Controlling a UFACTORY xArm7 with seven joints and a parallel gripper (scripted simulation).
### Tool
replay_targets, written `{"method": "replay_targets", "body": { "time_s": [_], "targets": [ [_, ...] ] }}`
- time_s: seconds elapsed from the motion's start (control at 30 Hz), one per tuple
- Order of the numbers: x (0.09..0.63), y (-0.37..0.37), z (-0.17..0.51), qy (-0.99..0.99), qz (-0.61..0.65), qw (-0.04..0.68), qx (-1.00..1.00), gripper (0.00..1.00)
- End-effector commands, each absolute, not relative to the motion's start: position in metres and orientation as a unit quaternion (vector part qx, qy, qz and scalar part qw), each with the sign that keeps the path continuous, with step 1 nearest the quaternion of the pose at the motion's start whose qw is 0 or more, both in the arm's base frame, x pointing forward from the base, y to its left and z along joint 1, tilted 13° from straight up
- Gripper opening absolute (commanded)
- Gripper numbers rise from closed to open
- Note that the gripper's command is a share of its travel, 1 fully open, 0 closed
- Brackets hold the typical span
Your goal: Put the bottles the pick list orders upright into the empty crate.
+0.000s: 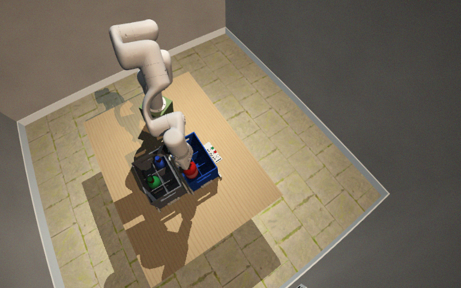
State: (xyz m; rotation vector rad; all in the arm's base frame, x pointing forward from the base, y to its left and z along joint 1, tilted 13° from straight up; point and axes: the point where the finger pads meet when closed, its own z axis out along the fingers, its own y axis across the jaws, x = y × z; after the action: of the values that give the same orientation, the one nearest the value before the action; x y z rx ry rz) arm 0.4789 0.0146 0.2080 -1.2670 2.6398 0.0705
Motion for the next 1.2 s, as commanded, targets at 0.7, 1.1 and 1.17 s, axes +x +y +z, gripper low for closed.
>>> {"method": "replay_targets", "body": {
  "time_s": [0.7, 1.1, 1.17],
  "targets": [
    [0.483, 0.017, 0.193, 0.896, 0.023, 0.108, -0.430, 0.00],
    [0.485, 0.018, 0.183, 0.896, 0.023, 0.108, -0.430, 0.00],
    [0.486, 0.018, 0.181, 0.896, 0.023, 0.108, -0.430, 0.00]
  ]
}}
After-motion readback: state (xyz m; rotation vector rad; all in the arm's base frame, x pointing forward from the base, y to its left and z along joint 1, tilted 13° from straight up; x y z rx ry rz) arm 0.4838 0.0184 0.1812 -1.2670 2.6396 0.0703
